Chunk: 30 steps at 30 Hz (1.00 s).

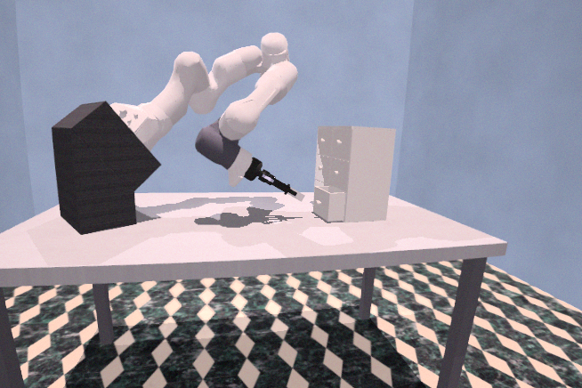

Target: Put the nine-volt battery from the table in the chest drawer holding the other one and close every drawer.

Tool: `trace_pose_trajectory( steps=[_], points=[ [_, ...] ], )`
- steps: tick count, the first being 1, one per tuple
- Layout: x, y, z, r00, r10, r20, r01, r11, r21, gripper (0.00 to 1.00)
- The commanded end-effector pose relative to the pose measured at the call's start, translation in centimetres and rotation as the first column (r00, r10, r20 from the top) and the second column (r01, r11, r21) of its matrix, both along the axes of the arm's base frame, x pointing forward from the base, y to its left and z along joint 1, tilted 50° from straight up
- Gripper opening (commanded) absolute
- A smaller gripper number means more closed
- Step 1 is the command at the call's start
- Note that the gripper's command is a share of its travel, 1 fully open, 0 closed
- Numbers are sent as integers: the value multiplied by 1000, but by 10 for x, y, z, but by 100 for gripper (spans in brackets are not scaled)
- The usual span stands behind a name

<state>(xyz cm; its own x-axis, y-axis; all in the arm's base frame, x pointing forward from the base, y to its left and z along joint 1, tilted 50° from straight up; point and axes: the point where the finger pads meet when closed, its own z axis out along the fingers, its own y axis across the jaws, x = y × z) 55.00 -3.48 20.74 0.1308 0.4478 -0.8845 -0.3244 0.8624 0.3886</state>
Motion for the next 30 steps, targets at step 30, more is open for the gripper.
trace_pose_trajectory(
  steps=[30],
  points=[
    [20, 1, -8, 1000, -17, -18, 17, 1000, 4, 0]
  ],
)
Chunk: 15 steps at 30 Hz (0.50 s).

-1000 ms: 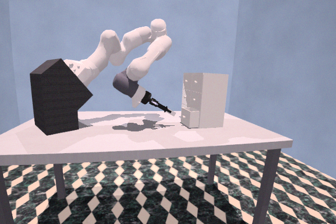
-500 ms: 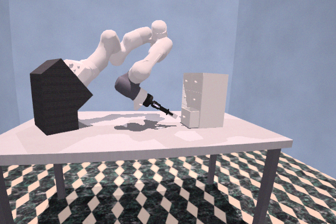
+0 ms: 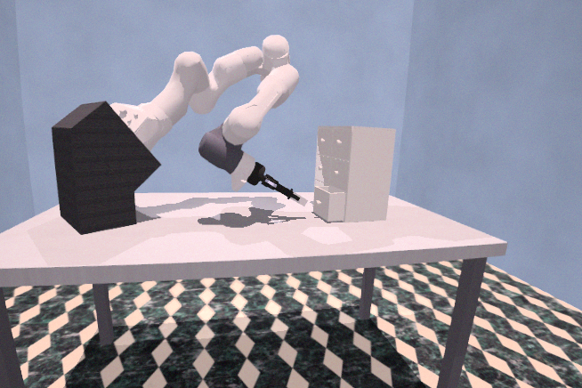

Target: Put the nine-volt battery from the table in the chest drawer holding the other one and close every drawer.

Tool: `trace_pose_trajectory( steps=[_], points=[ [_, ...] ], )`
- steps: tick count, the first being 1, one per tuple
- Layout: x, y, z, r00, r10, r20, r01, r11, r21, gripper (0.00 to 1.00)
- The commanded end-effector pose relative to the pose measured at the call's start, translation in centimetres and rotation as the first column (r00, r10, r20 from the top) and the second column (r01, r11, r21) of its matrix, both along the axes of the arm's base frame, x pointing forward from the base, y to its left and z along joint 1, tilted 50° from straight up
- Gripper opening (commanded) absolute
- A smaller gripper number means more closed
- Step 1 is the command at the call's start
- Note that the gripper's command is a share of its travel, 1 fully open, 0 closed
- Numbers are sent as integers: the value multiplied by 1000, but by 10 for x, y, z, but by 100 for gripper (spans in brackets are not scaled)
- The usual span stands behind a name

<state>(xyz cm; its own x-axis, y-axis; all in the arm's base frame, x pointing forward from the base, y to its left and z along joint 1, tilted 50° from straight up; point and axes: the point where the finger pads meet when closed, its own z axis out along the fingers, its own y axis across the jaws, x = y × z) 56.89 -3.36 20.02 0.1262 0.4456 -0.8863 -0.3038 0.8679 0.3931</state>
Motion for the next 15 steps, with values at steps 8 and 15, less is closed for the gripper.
trace_pose_trajectory(
  steps=[8, 15],
  points=[
    [1, 0, -2, 1000, 1, -4, -1, 1000, 5, 0],
    [2, 0, -2, 1000, 1, -4, -1, 1000, 5, 0]
  ],
)
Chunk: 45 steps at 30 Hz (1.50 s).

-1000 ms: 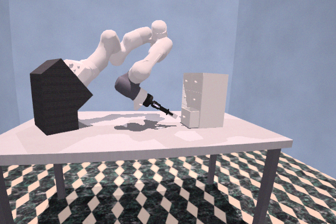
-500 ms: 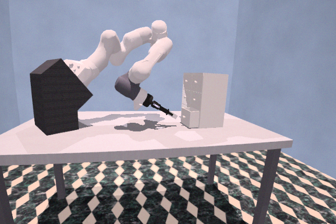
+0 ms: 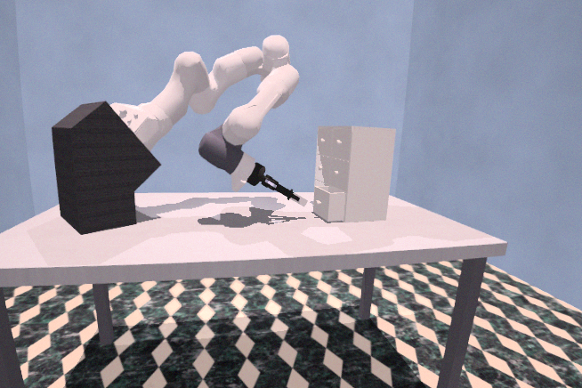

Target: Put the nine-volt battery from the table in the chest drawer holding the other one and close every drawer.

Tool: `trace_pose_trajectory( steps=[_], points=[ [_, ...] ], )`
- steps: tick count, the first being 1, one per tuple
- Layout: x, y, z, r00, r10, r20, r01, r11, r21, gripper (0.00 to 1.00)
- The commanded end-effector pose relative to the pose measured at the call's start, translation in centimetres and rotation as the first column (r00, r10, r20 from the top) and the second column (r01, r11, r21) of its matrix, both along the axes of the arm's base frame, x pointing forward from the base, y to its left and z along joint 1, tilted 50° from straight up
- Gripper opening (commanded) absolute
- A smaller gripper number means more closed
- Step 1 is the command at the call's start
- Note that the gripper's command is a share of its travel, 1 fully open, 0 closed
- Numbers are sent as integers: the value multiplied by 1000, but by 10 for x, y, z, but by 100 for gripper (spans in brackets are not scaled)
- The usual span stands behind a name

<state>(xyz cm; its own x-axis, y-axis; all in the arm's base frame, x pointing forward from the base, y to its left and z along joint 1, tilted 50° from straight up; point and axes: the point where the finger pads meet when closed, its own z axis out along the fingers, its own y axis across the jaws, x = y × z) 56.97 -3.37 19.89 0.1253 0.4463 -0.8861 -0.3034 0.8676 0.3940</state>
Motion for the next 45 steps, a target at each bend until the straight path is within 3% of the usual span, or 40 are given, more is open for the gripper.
trace_pose_trajectory(
  steps=[1, 45],
  points=[
    [1, 0, -1, 1000, 1, -3, -1, 1000, 4, 0],
    [6, 0, 4, 1000, 1, -3, -1, 1000, 4, 0]
  ],
)
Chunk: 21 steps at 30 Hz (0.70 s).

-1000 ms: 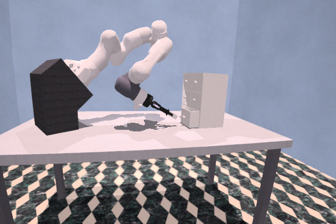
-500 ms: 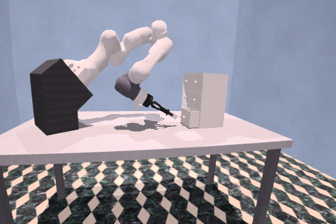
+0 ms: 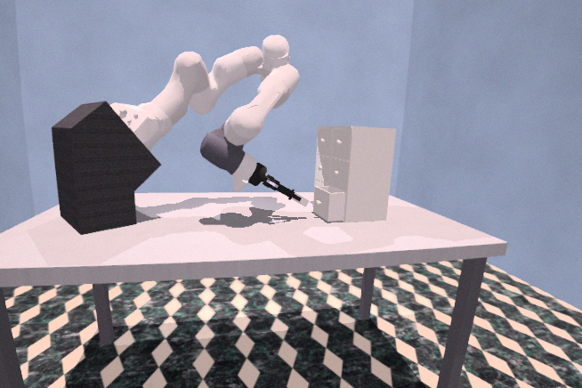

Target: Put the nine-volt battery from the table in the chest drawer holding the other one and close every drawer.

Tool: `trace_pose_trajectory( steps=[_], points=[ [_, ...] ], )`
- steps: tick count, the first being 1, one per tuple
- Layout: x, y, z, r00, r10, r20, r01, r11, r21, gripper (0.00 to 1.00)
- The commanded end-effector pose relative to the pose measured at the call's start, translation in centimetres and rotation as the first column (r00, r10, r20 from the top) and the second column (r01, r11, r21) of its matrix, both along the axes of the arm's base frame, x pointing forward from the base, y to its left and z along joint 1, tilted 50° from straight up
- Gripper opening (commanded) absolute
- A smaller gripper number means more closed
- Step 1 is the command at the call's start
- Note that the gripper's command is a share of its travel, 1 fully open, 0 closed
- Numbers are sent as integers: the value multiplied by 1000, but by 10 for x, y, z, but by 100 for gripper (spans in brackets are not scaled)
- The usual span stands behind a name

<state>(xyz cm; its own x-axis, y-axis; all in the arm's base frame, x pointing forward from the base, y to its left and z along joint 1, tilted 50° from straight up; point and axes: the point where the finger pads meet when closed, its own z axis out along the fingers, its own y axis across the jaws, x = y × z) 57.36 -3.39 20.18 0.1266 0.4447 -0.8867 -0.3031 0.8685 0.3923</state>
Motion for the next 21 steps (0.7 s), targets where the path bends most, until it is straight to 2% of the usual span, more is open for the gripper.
trace_pose_trajectory(
  steps=[1, 21],
  points=[
    [3, 0, 1, 1000, 2, -4, -2, 1000, 5, 0],
    [22, -1, 18, 1000, 2, -4, -2, 1000, 5, 0]
  ],
)
